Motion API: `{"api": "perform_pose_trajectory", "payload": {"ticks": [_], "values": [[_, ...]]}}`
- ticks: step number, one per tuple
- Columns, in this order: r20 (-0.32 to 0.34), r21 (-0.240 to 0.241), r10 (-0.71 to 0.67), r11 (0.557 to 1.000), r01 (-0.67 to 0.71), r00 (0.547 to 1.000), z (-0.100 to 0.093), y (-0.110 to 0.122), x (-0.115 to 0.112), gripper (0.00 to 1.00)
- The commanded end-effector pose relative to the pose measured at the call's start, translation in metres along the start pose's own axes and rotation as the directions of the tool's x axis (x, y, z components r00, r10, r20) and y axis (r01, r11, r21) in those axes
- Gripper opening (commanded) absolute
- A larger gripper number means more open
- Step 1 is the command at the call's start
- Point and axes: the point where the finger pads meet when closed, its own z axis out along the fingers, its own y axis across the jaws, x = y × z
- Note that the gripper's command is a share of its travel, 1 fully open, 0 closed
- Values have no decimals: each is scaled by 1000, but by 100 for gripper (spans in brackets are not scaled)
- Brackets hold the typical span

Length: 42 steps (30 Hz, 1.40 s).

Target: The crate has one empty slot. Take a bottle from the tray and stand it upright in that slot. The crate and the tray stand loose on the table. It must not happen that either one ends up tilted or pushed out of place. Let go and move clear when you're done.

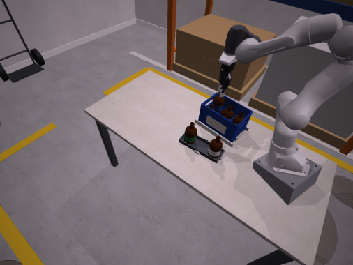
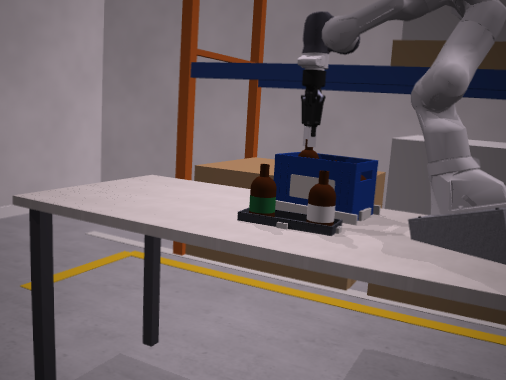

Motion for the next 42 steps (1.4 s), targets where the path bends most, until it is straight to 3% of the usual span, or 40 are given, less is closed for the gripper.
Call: {"api": "perform_pose_trajectory", "payload": {"ticks": [1, 42], "values": [[-2, -4, 6, 1000, -6, 1000, 1, 2, 0, 0], [-2, -4, 6, 1000, -6, 1000, 36, 2, 0, 0]]}}
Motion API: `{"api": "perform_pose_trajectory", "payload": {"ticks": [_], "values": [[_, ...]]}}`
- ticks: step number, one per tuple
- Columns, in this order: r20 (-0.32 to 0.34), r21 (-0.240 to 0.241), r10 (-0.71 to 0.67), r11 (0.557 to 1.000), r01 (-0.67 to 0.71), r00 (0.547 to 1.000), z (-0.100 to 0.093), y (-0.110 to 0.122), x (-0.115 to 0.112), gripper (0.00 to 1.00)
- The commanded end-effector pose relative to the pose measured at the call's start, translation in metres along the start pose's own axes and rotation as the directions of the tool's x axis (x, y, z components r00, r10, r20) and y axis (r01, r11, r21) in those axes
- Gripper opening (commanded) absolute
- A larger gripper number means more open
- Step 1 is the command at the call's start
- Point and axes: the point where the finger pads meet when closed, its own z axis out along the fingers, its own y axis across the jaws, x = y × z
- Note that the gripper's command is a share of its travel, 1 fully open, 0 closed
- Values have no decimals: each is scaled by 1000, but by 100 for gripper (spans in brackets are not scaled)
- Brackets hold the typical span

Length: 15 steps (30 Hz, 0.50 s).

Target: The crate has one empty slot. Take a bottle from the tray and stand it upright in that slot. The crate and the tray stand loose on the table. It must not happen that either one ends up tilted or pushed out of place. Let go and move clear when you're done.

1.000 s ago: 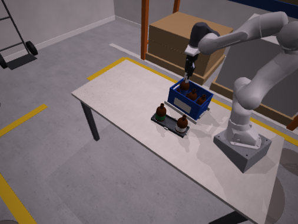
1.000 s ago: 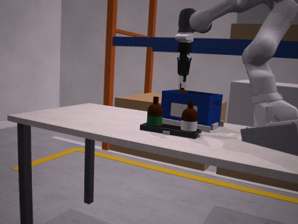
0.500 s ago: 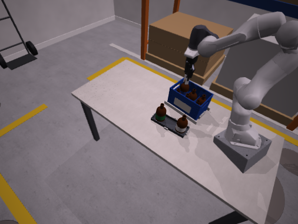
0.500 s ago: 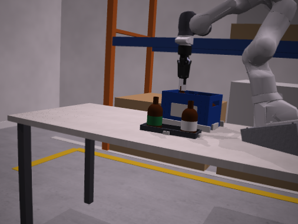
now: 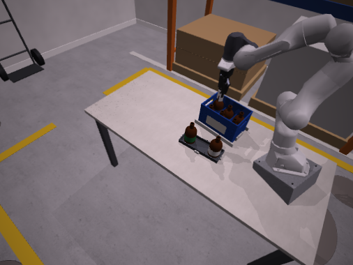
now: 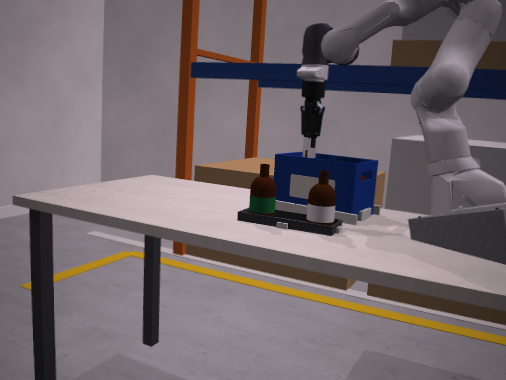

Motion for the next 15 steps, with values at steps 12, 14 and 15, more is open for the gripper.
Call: {"api": "perform_pose_trajectory", "payload": {"ticks": [12, 14, 15], "values": [[-6, -9, 6, 1000, -6, 1000, 3, 3, 1, 0], [-6, -9, 6, 1000, -6, 1000, 3, 3, 1, 0], [-6, -9, 6, 1000, -6, 1000, 3, 3, 1, 0]]}}
